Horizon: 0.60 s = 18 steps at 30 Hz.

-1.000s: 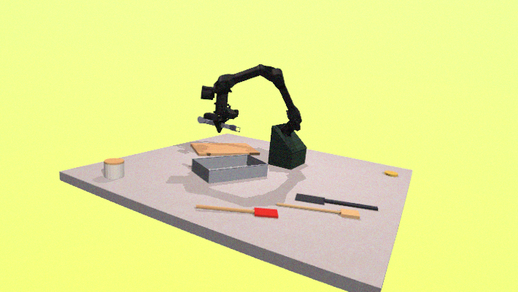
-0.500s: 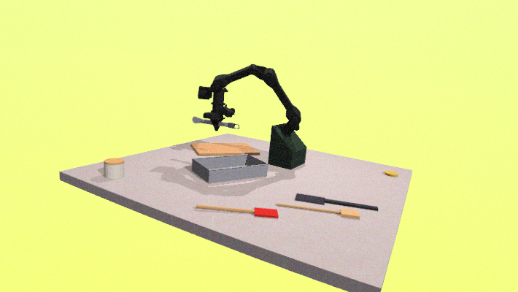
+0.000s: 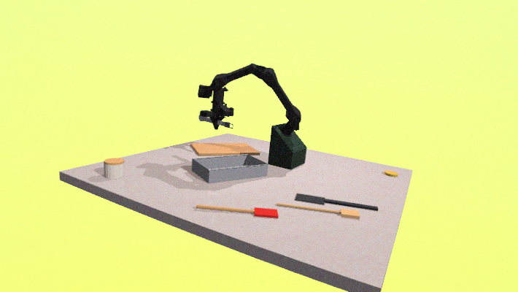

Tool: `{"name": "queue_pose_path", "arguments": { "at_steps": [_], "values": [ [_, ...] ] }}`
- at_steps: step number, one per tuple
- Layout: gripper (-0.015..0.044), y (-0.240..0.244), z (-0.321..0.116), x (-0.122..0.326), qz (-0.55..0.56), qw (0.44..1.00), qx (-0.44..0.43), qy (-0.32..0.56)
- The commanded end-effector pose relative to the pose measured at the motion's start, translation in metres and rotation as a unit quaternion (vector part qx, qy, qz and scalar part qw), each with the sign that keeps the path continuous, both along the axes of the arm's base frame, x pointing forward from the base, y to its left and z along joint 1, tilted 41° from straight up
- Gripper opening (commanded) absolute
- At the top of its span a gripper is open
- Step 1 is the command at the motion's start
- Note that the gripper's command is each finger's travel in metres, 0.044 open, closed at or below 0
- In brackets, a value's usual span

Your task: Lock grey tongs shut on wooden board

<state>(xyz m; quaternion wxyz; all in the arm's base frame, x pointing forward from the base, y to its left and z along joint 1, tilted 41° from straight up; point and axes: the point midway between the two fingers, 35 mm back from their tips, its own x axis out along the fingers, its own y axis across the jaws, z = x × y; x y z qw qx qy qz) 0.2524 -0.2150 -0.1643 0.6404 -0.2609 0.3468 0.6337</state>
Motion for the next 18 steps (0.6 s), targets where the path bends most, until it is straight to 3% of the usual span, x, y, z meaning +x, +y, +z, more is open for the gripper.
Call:
{"name": "queue_pose_path", "arguments": {
  "at_steps": [1,18],
  "values": [
    [-0.0150,-0.007,-0.003,-0.007,-0.072,0.996,-0.006,0.058],
    [-0.0150,-0.024,-0.011,-0.027,-0.315,0.915,-0.024,0.252]
  ]
}}
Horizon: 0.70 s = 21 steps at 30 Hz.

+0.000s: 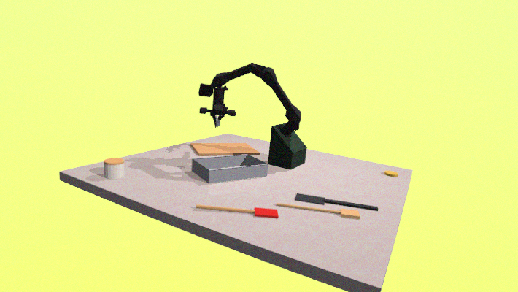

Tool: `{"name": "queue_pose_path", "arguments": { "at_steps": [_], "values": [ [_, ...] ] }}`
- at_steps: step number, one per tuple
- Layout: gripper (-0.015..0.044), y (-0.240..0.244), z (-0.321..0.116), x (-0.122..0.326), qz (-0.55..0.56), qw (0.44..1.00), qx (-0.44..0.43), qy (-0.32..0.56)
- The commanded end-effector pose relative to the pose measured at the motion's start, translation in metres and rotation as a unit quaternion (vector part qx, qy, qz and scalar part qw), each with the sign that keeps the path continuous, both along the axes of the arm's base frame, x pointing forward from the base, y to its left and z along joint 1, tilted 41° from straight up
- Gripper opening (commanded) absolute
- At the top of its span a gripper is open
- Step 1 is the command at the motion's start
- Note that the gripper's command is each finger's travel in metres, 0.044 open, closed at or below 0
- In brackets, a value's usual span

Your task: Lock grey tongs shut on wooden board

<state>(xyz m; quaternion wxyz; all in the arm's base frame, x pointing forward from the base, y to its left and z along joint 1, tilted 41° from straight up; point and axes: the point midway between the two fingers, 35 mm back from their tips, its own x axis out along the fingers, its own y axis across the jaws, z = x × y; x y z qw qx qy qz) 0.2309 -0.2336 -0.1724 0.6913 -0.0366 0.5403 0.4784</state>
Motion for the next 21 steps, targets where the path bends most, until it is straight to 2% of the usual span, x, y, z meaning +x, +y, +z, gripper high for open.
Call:
{"name": "queue_pose_path", "arguments": {
  "at_steps": [1,11,21],
  "values": [
    [-0.0150,-0.006,-0.003,-0.007,-0.074,0.995,-0.005,0.059],
    [-0.0150,-0.015,-0.008,-0.020,-0.220,0.960,-0.015,0.175],
    [-0.0150,-0.024,-0.012,-0.034,-0.358,0.889,-0.025,0.284]
  ]
}}
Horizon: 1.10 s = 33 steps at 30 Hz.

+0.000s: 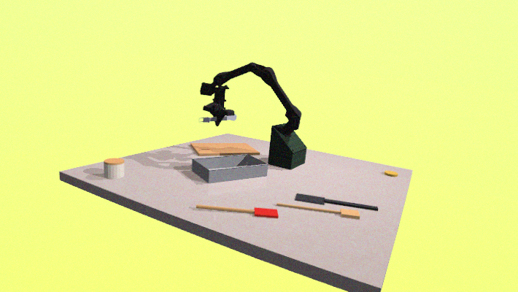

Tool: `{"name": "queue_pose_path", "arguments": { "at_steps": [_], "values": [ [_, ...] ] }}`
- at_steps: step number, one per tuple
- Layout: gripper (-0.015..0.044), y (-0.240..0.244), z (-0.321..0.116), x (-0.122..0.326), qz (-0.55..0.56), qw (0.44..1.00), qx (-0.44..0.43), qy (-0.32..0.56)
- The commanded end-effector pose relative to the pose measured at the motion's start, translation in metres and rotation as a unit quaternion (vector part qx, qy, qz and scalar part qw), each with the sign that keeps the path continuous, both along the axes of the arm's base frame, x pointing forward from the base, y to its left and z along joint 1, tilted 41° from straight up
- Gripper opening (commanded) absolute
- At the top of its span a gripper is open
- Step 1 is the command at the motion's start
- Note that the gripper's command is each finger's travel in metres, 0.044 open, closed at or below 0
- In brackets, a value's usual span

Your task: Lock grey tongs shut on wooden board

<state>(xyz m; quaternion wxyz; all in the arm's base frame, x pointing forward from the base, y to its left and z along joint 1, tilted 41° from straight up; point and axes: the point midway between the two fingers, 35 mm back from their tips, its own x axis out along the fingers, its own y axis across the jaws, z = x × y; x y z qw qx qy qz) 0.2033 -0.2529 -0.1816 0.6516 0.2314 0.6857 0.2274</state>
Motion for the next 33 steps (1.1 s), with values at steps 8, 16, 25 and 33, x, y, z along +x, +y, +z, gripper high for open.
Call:
{"name": "queue_pose_path", "arguments": {
  "at_steps": [8,16,25,33],
  "values": [
    [-0.0150,-0.011,-0.006,-0.017,-0.177,0.974,-0.012,0.140],
    [-0.0150,-0.016,-0.009,-0.028,-0.291,0.929,-0.019,0.228],
    [-0.0150,-0.022,-0.013,-0.041,-0.412,0.852,-0.027,0.322],
    [-0.0150,-0.027,-0.016,-0.053,-0.509,0.763,-0.033,0.397]
  ]
}}
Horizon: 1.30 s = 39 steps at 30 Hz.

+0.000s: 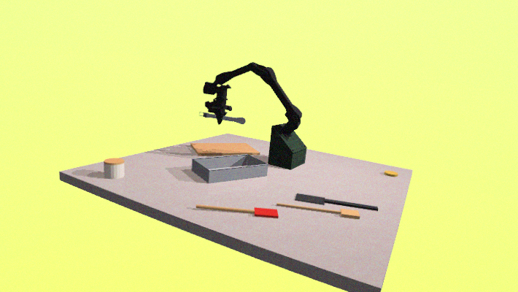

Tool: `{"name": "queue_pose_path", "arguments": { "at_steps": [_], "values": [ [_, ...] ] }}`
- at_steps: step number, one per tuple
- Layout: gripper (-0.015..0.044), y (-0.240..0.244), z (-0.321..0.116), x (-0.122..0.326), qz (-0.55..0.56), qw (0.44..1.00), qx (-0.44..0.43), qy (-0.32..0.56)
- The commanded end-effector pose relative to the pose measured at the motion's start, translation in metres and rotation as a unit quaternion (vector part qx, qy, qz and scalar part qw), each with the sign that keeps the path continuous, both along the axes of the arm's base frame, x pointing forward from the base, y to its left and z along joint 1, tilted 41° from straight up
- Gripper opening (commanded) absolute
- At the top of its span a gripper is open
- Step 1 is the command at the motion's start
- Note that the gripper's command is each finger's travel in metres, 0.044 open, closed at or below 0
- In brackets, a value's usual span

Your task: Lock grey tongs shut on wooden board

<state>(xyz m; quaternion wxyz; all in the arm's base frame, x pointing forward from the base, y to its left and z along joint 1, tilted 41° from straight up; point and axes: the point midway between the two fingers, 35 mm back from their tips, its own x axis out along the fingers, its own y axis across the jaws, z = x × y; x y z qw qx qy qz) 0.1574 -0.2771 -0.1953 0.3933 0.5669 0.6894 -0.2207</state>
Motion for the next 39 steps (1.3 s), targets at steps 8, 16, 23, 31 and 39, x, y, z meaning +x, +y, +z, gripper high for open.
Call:
{"name": "queue_pose_path", "arguments": {
  "at_steps": [8,16,23,31,39],
  "values": [
    [-0.0150,-0.007,-0.006,-0.018,-0.178,0.974,-0.011,0.139],
    [-0.0150,-0.011,-0.009,-0.030,-0.292,0.929,-0.018,0.227],
    [-0.0150,-0.015,-0.011,-0.040,-0.386,0.872,-0.023,0.300],
    [-0.0150,-0.018,-0.015,-0.052,-0.485,0.788,-0.030,0.378],
    [-0.0150,-0.021,-0.017,-0.064,-0.573,0.686,-0.035,0.447]
  ]
}}
